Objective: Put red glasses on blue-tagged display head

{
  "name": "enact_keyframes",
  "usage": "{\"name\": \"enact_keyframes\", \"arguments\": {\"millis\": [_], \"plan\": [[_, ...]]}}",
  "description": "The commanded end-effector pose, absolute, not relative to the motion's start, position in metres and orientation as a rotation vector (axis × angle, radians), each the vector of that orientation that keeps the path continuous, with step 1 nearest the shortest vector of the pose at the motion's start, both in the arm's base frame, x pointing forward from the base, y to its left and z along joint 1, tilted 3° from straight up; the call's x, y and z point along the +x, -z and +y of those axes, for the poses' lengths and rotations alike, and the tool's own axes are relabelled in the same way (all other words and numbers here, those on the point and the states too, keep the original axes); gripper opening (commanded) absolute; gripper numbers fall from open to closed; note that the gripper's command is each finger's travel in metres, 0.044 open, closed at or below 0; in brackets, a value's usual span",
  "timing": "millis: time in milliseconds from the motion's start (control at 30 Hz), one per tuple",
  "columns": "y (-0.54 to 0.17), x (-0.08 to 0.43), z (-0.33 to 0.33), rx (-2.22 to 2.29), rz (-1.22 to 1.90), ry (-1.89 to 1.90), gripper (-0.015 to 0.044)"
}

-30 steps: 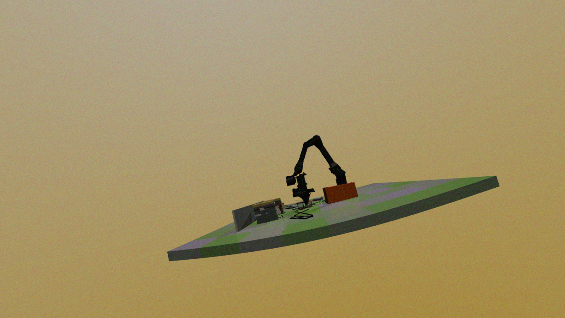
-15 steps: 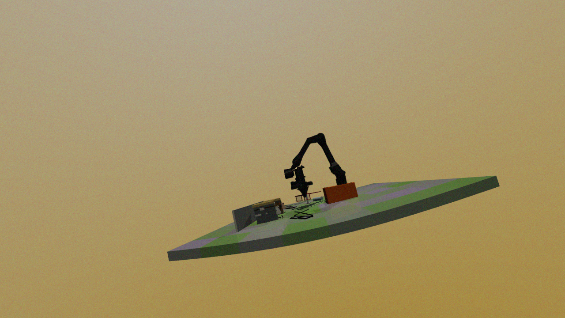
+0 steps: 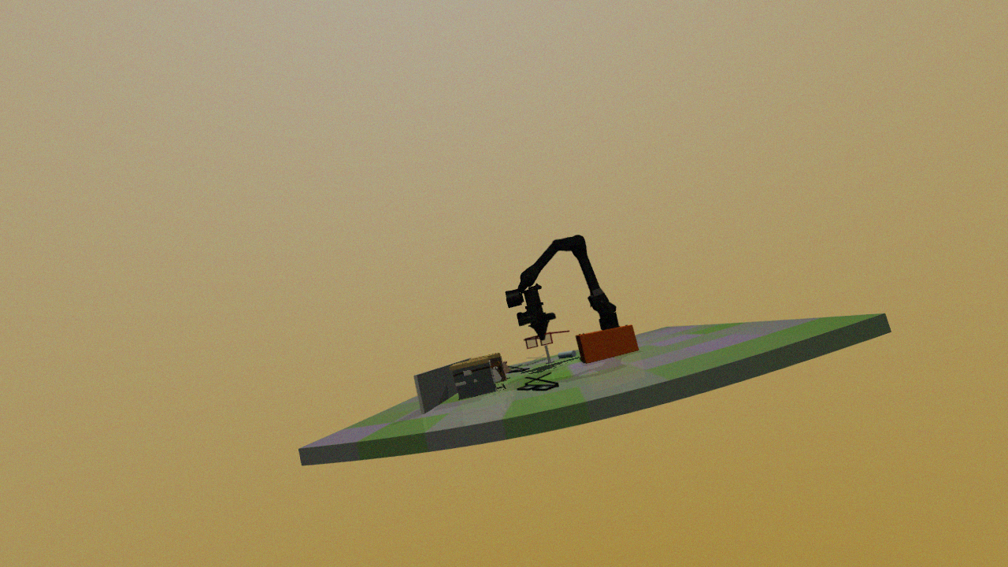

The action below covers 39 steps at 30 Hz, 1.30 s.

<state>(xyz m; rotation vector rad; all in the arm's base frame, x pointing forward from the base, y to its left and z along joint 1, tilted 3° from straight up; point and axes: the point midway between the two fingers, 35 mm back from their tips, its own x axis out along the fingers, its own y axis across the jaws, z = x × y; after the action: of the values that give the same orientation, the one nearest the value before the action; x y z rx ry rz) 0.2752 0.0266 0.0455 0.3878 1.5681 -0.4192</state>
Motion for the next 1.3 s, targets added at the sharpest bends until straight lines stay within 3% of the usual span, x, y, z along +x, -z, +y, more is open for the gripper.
{"name": "enact_keyframes", "arguments": {"millis": [0,1267], "plan": [[-0.051,0.281,0.021,0.347,1.573,0.338,0.0000],[-0.080,0.309,-0.061,-0.267,1.402,-0.542,0.0000]]}}
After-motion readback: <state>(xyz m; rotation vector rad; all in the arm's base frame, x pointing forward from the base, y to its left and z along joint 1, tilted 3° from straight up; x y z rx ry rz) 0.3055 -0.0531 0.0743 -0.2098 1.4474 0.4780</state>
